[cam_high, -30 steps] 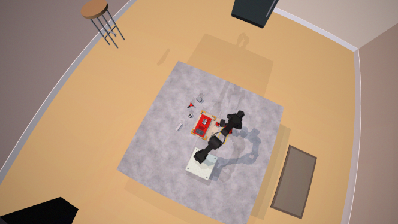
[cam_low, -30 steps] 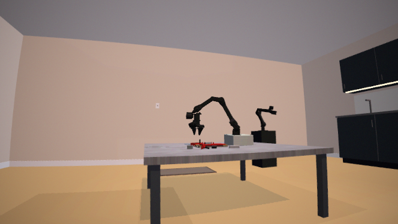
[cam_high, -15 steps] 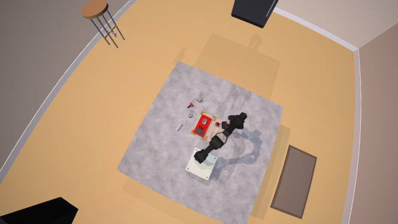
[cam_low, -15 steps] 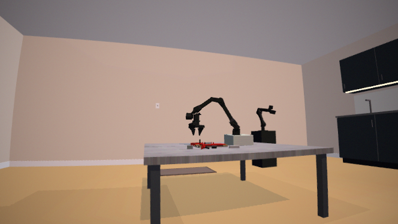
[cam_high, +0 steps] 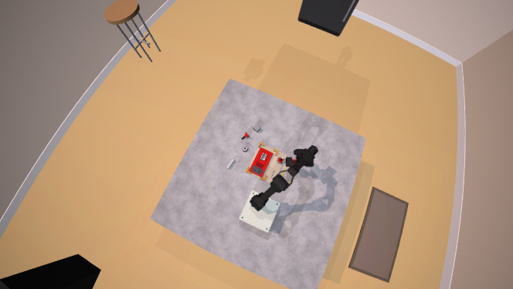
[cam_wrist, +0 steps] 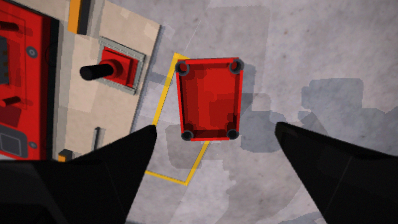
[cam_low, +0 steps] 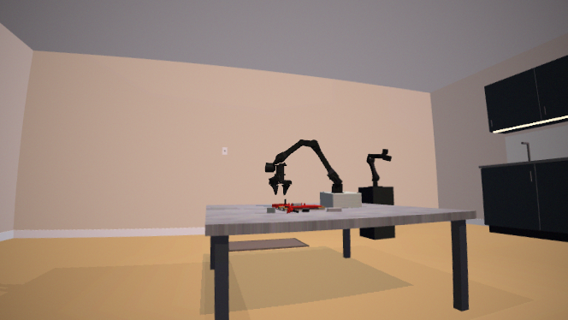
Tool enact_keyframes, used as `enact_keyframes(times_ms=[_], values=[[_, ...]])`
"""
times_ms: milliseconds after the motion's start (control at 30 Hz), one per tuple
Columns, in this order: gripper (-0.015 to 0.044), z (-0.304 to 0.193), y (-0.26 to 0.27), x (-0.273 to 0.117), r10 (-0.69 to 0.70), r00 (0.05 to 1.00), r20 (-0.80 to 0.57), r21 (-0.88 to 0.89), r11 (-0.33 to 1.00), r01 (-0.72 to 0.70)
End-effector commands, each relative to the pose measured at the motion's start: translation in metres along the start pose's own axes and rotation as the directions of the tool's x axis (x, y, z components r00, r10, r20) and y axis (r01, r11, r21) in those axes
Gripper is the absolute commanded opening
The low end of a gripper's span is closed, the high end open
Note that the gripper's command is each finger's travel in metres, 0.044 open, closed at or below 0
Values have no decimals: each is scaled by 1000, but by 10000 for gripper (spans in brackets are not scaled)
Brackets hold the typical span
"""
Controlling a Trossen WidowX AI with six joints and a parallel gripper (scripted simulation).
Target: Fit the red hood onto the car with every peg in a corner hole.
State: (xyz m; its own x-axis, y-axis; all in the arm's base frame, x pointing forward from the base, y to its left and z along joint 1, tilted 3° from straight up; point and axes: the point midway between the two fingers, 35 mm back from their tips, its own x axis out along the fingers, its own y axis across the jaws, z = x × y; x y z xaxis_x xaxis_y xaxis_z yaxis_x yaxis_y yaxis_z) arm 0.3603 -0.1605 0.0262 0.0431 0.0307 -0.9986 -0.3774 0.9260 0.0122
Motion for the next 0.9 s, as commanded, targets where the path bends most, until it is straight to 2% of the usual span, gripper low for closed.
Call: enact_keyframes(times_ms=[0, 867], values=[[440, -1, 1, 9, 11, 1000, -6, -4, 1000, -11], [440, -2, 0, 32, 11, 1000, -6, -4, 1000, -11]])
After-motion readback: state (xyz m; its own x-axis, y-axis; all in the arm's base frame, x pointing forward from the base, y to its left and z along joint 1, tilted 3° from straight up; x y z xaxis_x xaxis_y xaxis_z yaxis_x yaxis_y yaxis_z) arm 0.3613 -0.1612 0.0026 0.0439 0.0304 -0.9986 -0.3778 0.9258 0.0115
